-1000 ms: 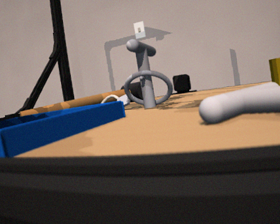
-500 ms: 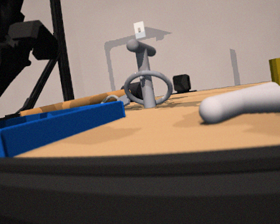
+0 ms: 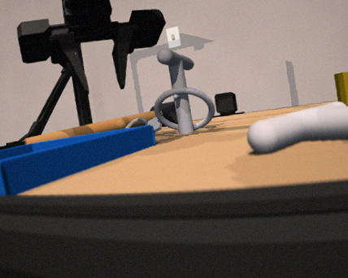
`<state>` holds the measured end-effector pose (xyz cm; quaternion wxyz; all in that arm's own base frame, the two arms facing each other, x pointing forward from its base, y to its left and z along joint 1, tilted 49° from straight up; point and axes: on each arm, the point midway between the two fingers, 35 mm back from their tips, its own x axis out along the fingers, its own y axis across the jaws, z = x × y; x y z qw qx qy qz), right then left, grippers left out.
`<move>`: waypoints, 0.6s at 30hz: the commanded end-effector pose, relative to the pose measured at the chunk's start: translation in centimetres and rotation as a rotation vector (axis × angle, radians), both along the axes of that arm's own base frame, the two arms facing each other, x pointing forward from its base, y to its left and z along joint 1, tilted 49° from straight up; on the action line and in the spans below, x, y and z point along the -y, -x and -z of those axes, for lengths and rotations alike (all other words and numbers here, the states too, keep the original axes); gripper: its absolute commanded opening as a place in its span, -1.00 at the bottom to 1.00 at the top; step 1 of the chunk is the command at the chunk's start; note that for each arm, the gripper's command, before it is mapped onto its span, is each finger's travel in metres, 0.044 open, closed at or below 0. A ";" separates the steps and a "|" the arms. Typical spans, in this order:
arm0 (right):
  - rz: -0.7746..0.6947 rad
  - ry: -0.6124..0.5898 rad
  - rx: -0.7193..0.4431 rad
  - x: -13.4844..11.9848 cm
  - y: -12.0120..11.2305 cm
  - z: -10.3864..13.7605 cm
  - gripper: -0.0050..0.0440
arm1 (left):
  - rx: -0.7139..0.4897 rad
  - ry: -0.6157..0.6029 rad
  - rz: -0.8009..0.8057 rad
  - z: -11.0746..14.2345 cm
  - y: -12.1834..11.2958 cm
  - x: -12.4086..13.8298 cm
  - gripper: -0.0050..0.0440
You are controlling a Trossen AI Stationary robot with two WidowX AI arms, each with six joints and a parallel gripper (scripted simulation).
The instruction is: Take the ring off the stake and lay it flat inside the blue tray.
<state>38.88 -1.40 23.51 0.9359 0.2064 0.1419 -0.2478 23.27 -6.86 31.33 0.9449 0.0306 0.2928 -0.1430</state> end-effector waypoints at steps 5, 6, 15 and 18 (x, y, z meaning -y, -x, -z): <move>-0.247 0.240 0.013 -10.4 1.2 0.2 0.02 | 0.003 -0.082 -0.124 1.2 3.3 -4.5 0.84; -0.276 0.260 0.024 -11.7 1.5 -0.2 0.02 | 0.013 -0.064 -0.149 1.2 3.6 -4.9 0.84; -0.246 0.374 0.047 -11.0 1.4 -1.4 0.02 | 0.048 -0.021 -0.288 0.6 6.2 -6.8 0.84; -0.242 0.374 0.046 -10.9 1.4 -1.3 0.02 | 0.047 -0.019 -0.293 0.6 6.3 -6.9 0.84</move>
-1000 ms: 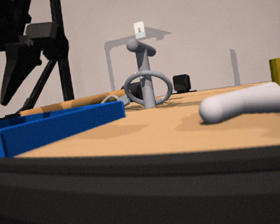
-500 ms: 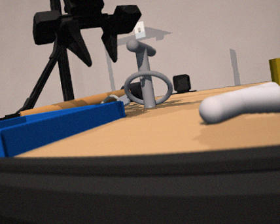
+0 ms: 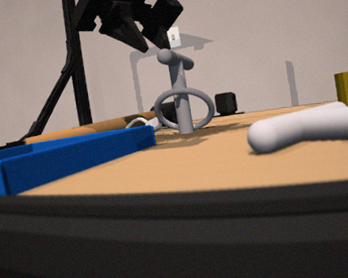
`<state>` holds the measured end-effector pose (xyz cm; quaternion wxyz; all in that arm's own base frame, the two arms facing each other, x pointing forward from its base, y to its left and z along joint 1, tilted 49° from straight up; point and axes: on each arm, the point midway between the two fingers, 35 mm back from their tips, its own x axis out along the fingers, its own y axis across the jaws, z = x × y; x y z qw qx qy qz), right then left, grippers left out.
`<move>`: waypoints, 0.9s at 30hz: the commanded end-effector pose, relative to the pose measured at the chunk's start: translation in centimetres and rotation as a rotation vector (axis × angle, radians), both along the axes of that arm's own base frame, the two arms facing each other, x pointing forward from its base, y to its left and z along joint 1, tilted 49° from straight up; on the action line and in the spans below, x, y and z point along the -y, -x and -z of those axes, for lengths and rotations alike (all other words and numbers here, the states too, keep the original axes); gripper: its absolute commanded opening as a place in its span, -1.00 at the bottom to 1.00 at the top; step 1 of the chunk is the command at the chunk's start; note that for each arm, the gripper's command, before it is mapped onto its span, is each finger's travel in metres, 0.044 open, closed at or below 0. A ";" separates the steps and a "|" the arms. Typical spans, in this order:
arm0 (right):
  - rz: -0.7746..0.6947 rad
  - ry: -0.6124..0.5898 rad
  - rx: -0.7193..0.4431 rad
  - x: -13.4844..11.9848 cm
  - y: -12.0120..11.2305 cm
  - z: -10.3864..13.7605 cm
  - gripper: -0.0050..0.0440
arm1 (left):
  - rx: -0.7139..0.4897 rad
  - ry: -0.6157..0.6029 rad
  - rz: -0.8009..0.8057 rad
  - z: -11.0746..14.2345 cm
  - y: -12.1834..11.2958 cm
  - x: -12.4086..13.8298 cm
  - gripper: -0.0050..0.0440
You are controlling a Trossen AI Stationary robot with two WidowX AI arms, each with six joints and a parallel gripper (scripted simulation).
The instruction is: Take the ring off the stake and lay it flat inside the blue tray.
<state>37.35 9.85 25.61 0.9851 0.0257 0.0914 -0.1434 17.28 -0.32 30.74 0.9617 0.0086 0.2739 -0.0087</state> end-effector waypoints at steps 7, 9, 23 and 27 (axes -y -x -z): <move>0.013 0.019 -0.012 0.3 -0.1 0.8 0.02 | 0.001 0.012 -0.021 0.0 0.3 -0.3 0.84; 0.013 0.019 -0.012 0.3 -0.1 0.8 0.02 | 0.001 0.012 -0.021 0.0 0.3 -0.3 0.84; 0.013 0.038 -0.049 1.4 -1.9 8.1 0.02 | 0.001 0.012 -0.021 0.0 0.3 -0.3 0.84; 0.013 0.019 -0.012 1.5 -2.1 8.1 0.02 | 0.001 0.012 -0.021 0.0 0.3 -0.3 0.84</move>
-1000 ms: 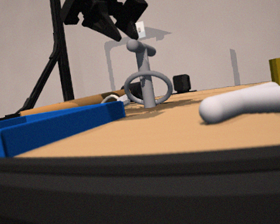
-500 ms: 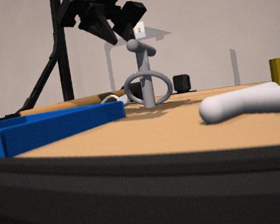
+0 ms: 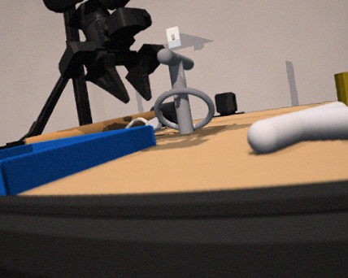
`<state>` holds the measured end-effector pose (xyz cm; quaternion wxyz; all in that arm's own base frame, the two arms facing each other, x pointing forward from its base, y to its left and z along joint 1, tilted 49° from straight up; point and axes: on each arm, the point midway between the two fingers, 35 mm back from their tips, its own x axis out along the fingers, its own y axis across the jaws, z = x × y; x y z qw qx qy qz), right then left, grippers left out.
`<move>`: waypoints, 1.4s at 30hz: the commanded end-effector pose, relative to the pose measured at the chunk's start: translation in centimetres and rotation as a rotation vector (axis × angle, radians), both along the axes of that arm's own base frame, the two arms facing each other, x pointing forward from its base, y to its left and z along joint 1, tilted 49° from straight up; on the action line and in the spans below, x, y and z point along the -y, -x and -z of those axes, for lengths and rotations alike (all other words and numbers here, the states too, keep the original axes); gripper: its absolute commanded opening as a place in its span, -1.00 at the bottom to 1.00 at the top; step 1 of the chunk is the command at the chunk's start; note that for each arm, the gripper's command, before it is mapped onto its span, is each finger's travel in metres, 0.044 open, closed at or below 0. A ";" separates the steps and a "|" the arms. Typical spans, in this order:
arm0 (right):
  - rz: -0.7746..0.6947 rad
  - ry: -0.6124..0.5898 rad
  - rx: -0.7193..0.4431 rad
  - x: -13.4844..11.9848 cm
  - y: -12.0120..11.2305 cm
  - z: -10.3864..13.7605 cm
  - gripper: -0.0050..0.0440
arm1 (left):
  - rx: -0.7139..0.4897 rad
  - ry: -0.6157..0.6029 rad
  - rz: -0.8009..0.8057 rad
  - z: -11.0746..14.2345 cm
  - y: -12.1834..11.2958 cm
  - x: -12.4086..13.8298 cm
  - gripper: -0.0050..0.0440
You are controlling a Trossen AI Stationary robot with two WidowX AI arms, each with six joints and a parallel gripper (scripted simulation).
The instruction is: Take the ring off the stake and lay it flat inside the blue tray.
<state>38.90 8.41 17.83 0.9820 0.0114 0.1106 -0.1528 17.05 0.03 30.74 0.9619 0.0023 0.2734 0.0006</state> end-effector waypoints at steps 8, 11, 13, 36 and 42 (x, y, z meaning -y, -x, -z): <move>-0.003 -0.005 0.031 0.2 -1.1 0.5 0.02 | 0.000 0.005 0.000 0.0 0.1 0.0 0.84; -0.003 -0.005 0.031 0.3 -1.6 0.6 0.02 | 0.000 0.005 0.000 0.0 0.1 0.0 0.84; -0.003 -0.006 0.031 0.4 -1.9 0.6 0.02 | 0.000 0.005 0.000 0.0 0.1 0.0 0.84; -0.003 -0.005 0.031 1.4 -4.8 1.2 0.02 | 0.000 0.005 0.000 0.0 0.1 0.0 0.84; -0.003 -0.005 0.031 1.4 -4.8 1.3 0.02 | 0.000 0.005 0.000 0.0 0.1 0.0 0.84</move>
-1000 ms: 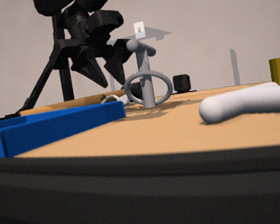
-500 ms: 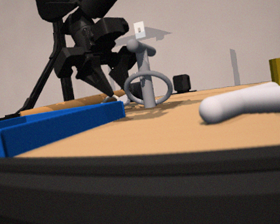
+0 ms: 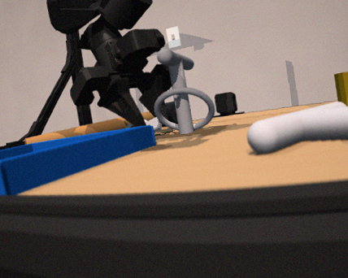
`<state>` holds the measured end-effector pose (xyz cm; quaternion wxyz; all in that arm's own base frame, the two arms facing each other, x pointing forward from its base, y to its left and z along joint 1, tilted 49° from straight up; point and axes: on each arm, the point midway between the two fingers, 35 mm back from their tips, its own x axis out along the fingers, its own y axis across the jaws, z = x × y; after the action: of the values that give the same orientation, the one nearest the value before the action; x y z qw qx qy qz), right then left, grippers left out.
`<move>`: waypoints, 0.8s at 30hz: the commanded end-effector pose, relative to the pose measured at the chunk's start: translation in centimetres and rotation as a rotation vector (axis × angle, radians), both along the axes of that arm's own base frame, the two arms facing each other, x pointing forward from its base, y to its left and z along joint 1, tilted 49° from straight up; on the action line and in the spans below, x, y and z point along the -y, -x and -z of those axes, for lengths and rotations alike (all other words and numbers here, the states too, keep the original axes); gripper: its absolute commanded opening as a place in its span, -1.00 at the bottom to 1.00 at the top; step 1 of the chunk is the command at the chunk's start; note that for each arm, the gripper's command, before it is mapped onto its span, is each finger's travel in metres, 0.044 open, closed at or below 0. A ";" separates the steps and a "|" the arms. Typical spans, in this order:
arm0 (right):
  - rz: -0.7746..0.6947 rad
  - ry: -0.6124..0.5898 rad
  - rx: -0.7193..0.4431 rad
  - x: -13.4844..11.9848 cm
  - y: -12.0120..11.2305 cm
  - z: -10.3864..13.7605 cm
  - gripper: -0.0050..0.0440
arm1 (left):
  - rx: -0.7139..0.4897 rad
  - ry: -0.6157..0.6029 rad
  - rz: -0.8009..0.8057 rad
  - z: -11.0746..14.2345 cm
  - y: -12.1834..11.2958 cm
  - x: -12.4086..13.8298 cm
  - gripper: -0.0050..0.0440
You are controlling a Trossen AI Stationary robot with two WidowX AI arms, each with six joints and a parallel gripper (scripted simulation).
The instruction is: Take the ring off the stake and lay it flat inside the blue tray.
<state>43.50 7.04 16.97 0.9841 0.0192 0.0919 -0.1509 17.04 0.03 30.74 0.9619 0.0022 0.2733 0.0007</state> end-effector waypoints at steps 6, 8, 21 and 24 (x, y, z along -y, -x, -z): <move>0.001 0.000 -0.001 0.0 -0.1 0.1 -0.10 | 0.000 0.005 0.000 0.0 0.1 0.0 0.84; 0.001 0.000 -0.001 0.0 -0.1 0.1 -0.16 | 0.000 0.005 0.000 0.0 0.1 0.0 0.84; 0.001 0.000 -0.001 0.0 -0.1 0.1 -0.46 | 0.000 0.005 0.000 0.0 0.1 0.0 0.84; 0.001 0.000 -0.001 0.0 -0.1 0.1 -0.54 | 0.000 0.005 0.000 0.0 0.1 0.0 0.84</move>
<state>43.58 7.03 16.91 0.9840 0.0189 0.0923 -0.1512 17.04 0.03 30.74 0.9619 0.0022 0.2733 0.0007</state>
